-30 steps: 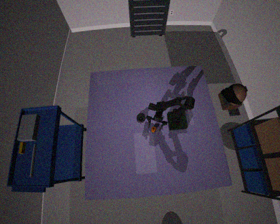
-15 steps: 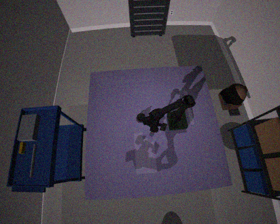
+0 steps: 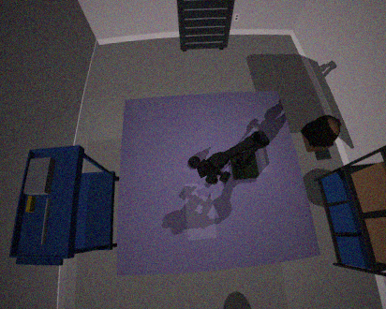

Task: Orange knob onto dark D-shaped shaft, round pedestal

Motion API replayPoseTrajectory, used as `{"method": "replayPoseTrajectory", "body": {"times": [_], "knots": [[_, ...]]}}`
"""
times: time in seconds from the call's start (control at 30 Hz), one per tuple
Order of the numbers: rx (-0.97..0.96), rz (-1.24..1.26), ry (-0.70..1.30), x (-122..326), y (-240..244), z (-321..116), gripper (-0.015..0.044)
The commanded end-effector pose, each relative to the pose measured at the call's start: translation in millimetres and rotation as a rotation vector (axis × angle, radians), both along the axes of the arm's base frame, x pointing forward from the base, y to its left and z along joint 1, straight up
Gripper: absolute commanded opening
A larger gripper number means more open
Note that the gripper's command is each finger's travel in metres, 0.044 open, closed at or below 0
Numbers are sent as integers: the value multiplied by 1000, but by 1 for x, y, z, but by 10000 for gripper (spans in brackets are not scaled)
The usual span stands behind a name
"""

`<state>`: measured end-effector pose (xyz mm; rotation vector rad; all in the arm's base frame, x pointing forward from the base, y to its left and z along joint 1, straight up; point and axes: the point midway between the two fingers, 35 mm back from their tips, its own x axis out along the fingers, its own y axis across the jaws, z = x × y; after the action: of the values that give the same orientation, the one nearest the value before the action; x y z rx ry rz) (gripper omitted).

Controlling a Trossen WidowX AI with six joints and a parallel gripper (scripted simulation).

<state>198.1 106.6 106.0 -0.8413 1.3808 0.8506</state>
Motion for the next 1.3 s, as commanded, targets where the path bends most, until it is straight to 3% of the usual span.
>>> {"method": "replayPoseTrajectory", "body": {"times": [0.0,0.23,0.67,0.83,1.27], "knots": [[-1,-291,-2,1,0,1,440],[8,-908,6,1,0,-1,440],[9,-924,6,3,0,-1,440],[8,-924,6,4,0,-32,440],[8,-924,6,3,0,-49,440]]}}
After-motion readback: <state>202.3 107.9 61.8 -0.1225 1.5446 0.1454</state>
